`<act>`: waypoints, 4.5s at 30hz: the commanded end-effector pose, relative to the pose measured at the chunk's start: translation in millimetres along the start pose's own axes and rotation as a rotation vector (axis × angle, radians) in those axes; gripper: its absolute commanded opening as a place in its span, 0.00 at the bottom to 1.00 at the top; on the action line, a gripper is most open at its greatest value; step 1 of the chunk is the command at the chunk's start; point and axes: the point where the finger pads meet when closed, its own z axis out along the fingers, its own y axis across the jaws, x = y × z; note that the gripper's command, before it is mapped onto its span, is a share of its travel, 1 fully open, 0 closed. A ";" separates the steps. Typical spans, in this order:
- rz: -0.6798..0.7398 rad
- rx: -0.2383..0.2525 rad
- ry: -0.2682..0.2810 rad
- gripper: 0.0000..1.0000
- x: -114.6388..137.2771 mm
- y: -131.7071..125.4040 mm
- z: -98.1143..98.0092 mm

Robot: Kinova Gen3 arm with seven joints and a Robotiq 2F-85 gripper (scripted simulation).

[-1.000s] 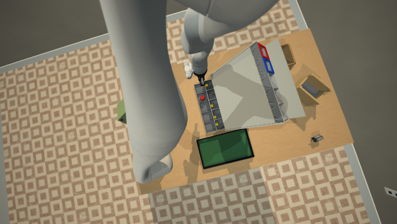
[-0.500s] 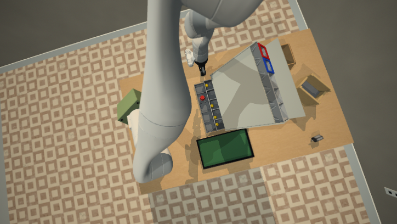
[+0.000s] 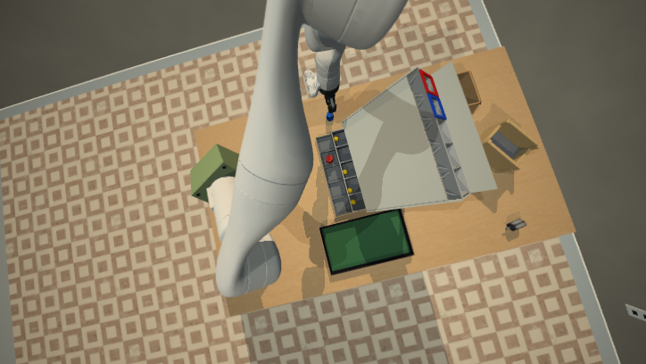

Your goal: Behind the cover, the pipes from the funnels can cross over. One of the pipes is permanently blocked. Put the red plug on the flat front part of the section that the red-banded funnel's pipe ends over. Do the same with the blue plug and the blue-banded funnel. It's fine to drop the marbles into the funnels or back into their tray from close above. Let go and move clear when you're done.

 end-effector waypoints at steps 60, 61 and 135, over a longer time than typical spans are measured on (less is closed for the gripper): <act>-1.504 -0.001 -0.004 0.70 1.1 1.5 -1.0; -1.504 -0.001 -0.004 0.70 1.1 1.5 -1.0; -1.571 0.000 -0.003 0.00 -1.0 0.9 20.4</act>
